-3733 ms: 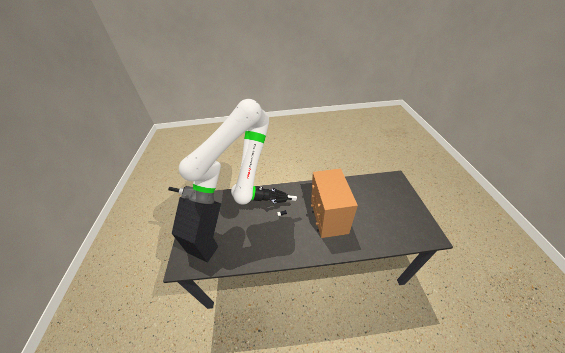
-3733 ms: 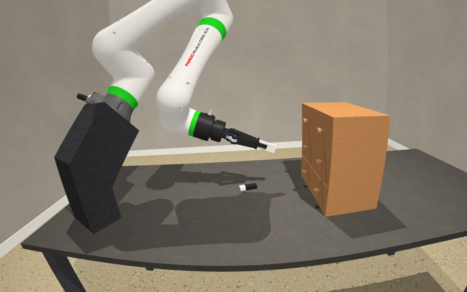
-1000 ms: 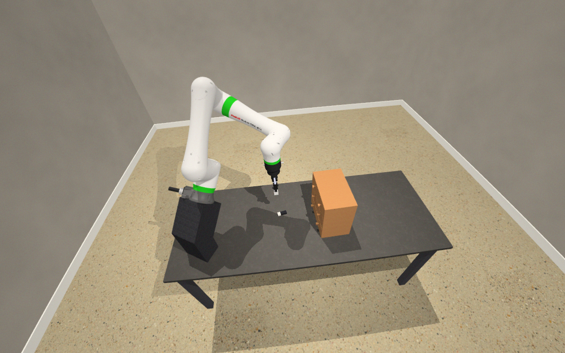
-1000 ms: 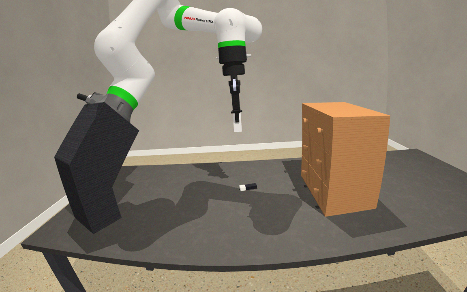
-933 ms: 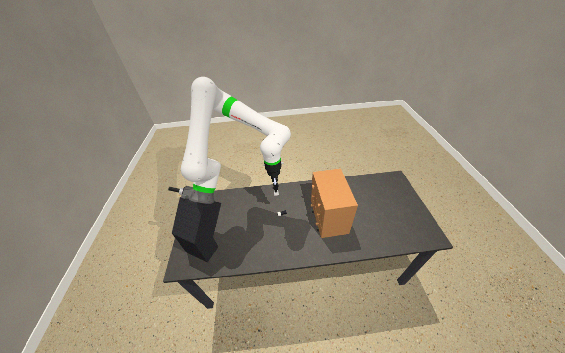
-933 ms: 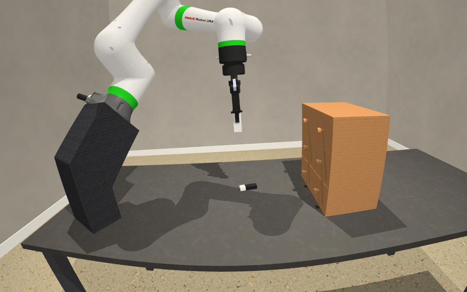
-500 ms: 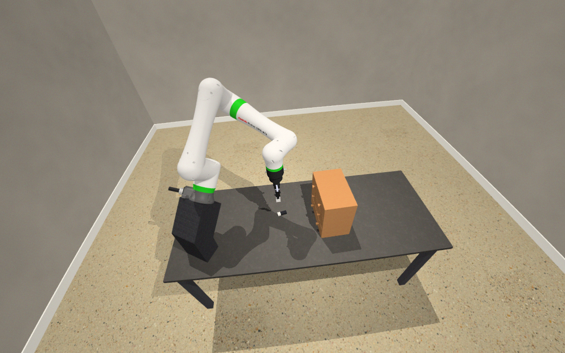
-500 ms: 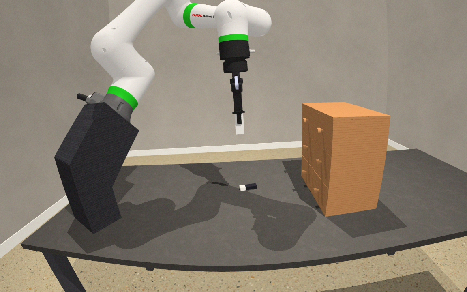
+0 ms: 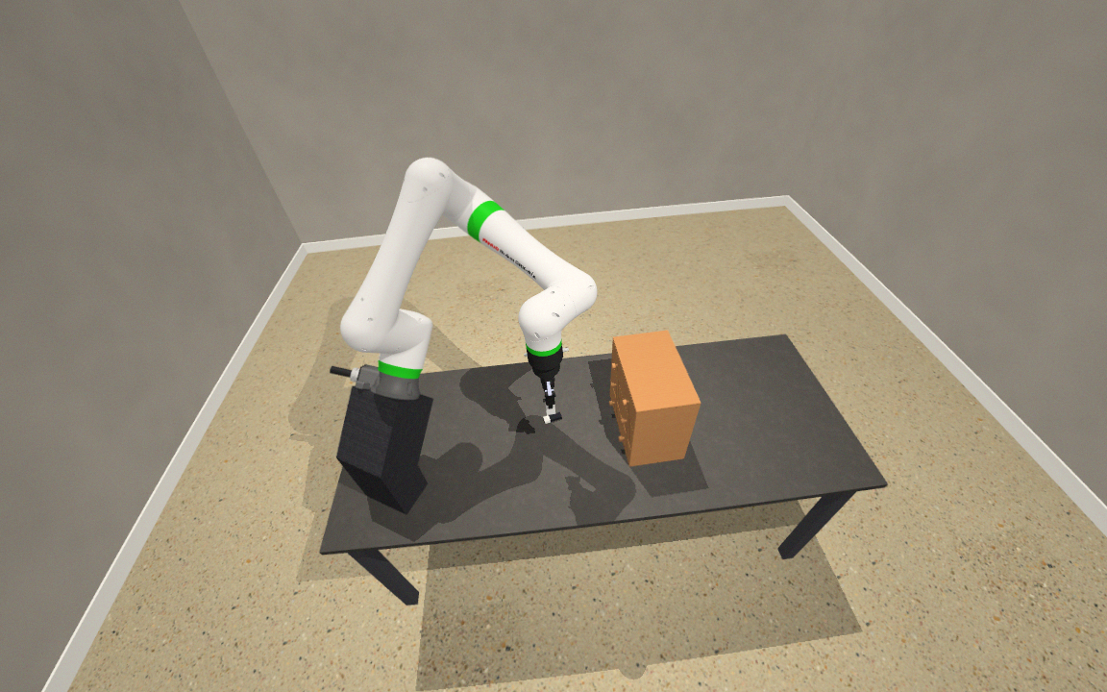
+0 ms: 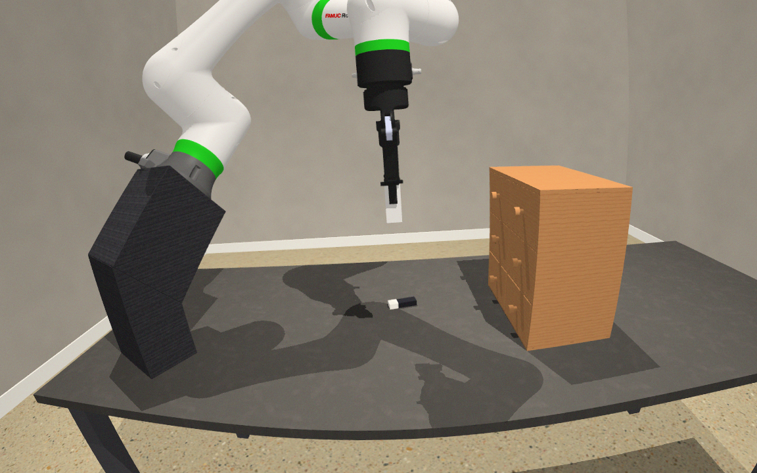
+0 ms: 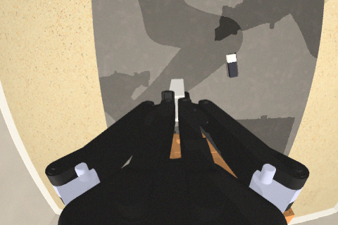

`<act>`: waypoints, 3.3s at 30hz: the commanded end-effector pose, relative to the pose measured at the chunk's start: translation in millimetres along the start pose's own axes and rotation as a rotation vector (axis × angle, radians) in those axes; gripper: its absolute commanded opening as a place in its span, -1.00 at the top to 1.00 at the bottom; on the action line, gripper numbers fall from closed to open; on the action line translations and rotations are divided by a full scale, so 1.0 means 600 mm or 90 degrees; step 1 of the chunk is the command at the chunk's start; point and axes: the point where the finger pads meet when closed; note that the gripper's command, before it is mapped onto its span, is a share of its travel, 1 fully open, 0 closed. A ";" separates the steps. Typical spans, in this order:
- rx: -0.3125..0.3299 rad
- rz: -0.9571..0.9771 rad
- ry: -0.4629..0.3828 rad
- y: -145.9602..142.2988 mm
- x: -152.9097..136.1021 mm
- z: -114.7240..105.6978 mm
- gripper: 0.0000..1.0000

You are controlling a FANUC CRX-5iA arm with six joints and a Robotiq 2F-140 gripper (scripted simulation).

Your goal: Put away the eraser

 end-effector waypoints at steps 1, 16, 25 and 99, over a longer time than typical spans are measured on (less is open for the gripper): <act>0.000 0.002 -0.001 -0.004 0.001 0.000 1.00; 0.007 0.002 -0.082 -0.006 -0.017 0.017 1.00; 0.017 0.002 -0.194 -0.008 -0.042 0.041 1.00; 0.069 0.002 -0.775 -0.020 -0.169 0.166 0.60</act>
Point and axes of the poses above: the point where the finger pads meet when closed, its own z axis out along the fingers, its own y axis across the jaws, x = y × z, and after that the axes turned 5 degrees about -z, right-handed
